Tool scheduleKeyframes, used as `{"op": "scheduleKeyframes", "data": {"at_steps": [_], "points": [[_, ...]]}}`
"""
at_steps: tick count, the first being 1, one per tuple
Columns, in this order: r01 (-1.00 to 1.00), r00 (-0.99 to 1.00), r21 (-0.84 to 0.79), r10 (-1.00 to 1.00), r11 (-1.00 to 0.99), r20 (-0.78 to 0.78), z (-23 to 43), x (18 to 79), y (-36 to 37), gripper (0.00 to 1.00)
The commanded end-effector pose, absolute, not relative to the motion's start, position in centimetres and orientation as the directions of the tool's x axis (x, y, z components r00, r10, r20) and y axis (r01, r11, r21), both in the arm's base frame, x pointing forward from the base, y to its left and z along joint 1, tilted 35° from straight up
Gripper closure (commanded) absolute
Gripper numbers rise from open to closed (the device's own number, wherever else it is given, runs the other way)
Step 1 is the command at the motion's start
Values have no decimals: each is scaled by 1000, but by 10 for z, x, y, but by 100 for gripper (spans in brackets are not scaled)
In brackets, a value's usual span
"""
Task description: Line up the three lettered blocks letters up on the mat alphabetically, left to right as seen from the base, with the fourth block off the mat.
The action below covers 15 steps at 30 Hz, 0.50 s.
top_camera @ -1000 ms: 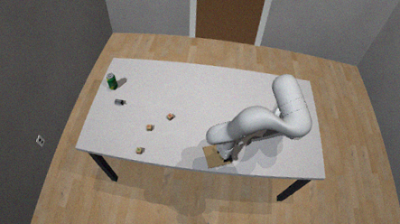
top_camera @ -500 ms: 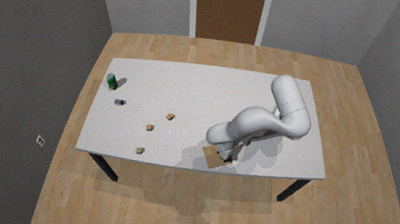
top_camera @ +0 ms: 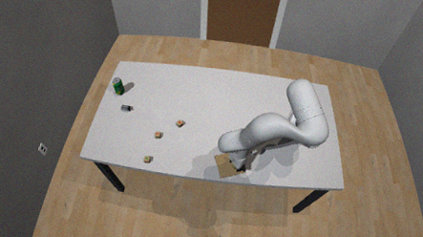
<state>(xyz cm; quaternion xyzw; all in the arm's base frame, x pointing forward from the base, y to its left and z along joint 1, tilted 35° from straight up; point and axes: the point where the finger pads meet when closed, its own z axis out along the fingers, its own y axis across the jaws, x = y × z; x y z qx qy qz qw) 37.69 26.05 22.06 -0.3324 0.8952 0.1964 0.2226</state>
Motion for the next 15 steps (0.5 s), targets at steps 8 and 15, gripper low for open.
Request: {"op": "scheduleKeyframes", "data": {"at_steps": [8,15], "points": [[-683,-680,203,-507,702,-530,221,377,261,31],[-683,-680,203,-507,702,-530,221,377,261,52]]}}
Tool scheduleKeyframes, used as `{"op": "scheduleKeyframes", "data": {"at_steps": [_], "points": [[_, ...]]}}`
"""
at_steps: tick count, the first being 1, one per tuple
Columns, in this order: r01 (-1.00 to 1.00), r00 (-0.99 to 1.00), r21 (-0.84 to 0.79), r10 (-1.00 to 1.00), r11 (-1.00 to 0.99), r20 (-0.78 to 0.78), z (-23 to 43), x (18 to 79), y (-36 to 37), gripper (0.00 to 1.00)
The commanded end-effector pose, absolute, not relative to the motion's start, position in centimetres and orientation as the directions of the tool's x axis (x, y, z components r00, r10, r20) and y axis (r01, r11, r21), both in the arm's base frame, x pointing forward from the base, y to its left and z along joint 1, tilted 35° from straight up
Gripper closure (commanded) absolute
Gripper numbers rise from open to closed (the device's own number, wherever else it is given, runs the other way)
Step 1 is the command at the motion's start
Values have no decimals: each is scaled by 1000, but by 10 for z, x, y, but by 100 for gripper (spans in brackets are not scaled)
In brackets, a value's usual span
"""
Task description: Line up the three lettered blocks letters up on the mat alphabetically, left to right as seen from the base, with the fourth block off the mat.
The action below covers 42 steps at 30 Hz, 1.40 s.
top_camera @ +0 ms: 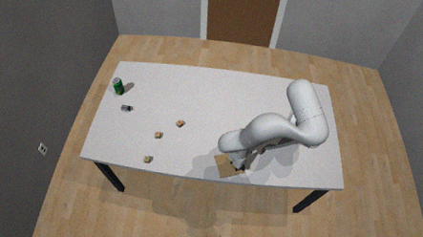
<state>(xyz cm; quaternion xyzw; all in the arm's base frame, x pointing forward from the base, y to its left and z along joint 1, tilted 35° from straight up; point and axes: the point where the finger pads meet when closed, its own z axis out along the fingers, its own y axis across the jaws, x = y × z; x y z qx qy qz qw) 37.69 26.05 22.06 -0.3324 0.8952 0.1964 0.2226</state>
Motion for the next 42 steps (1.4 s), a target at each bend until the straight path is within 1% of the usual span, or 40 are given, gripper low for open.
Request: {"op": "scheduleKeyframes", "data": {"at_steps": [1,12,13,42], "points": [[-683,-680,203,-507,702,-530,221,377,261,52],[-683,-680,203,-507,702,-530,221,377,261,52],[-683,-680,203,-507,702,-530,221,377,261,72],[-683,-680,203,-507,702,-530,221,377,261,72]]}}
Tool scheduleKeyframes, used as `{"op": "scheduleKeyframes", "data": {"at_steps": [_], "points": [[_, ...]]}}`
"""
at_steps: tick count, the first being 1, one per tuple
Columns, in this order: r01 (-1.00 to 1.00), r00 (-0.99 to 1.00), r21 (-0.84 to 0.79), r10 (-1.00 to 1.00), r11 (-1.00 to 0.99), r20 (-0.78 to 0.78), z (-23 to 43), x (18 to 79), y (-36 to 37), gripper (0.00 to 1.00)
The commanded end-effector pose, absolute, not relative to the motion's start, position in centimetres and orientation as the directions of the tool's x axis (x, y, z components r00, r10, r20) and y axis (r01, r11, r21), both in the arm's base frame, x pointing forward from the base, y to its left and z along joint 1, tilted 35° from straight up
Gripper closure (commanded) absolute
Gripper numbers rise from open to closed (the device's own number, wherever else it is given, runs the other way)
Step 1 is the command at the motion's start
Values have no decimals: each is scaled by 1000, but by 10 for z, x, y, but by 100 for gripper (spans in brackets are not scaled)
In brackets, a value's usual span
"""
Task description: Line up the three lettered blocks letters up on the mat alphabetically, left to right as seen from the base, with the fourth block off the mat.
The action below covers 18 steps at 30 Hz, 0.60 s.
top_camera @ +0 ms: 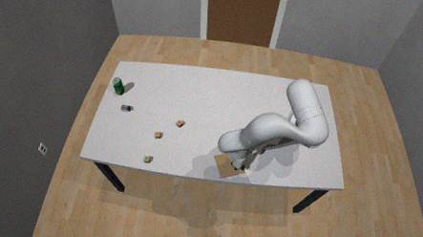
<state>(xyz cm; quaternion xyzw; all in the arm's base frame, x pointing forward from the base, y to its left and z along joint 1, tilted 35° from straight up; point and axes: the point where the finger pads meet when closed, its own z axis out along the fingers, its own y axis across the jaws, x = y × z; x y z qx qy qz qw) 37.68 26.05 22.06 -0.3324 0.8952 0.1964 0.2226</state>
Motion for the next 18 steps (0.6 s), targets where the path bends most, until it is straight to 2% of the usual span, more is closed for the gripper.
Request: {"op": "scheduleKeyframes", "data": {"at_steps": [1,18], "points": [[-683,-680,203,-507,702,-530,221,377,261,72],[-683,-679,203,-507,702,-530,244,370,247,72]]}}
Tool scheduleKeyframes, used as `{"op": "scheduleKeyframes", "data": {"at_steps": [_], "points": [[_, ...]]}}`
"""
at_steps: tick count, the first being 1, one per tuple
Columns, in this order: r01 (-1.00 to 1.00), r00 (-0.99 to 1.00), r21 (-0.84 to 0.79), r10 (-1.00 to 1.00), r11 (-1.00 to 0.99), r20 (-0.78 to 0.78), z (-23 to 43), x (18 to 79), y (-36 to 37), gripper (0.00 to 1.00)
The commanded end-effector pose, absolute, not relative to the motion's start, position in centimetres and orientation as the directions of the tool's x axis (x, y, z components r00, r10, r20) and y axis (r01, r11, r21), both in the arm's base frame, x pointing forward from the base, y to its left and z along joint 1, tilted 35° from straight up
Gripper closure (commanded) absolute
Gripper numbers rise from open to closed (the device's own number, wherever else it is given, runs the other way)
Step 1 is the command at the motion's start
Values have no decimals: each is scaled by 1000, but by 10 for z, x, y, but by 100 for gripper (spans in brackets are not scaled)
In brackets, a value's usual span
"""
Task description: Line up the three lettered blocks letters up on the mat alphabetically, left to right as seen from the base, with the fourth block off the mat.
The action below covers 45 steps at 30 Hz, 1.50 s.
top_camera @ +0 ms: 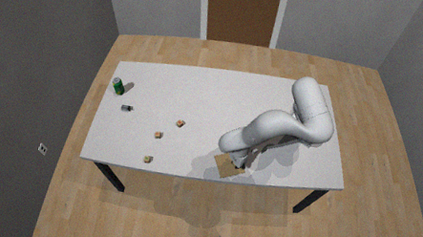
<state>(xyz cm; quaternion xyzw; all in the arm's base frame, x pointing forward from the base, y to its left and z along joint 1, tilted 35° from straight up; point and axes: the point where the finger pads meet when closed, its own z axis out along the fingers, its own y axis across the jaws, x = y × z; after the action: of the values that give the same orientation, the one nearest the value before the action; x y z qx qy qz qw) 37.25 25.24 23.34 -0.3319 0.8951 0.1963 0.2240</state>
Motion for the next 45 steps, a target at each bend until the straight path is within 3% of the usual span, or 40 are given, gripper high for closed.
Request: {"op": "scheduleKeyframes", "data": {"at_steps": [1,12,34,45], "points": [[-683,-679,203,-507,702,-530,248,368,244,72],[-683,-679,203,-507,702,-530,295,353,216,72],[-691,-671,196,-516,695,-533,304,350,211,72],[-850,-453,41,-689,525,-566,305,351,213,72]]}}
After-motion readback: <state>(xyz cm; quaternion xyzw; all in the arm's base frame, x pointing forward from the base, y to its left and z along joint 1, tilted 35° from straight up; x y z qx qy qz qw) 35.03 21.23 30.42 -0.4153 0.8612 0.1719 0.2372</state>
